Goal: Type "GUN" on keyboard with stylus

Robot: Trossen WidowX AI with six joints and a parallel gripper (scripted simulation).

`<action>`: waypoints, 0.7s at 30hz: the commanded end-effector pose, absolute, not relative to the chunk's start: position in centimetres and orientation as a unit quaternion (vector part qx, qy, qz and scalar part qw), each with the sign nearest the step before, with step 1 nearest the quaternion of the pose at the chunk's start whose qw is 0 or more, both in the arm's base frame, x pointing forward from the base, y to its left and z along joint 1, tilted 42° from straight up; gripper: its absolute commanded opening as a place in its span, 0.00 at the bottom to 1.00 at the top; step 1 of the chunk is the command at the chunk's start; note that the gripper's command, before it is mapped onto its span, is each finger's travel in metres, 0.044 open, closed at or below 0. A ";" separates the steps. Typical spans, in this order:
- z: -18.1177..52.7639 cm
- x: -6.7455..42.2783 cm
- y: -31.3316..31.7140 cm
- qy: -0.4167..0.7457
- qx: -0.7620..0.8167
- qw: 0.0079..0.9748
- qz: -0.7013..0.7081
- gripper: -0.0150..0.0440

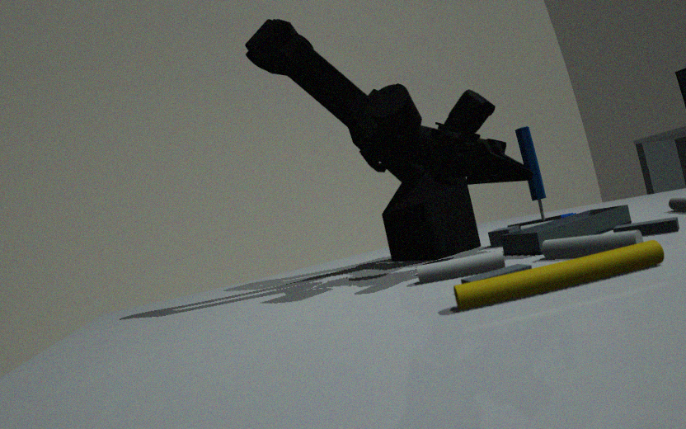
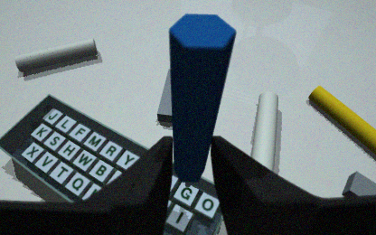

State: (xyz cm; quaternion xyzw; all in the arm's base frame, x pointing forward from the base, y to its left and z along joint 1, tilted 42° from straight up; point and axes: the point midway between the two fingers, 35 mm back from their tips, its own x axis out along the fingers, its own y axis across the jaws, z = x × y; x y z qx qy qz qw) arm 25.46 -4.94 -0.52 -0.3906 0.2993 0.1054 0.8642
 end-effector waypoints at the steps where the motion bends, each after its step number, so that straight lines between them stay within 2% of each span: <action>1: -0.8 25.4 -5.1 0.297 -0.392 0.864 0.108 0.25; 4: -0.9 25.4 -5.2 0.298 -0.392 0.864 0.108 0.39; 21: -1.4 25.6 -5.5 0.298 -0.392 0.864 0.108 0.39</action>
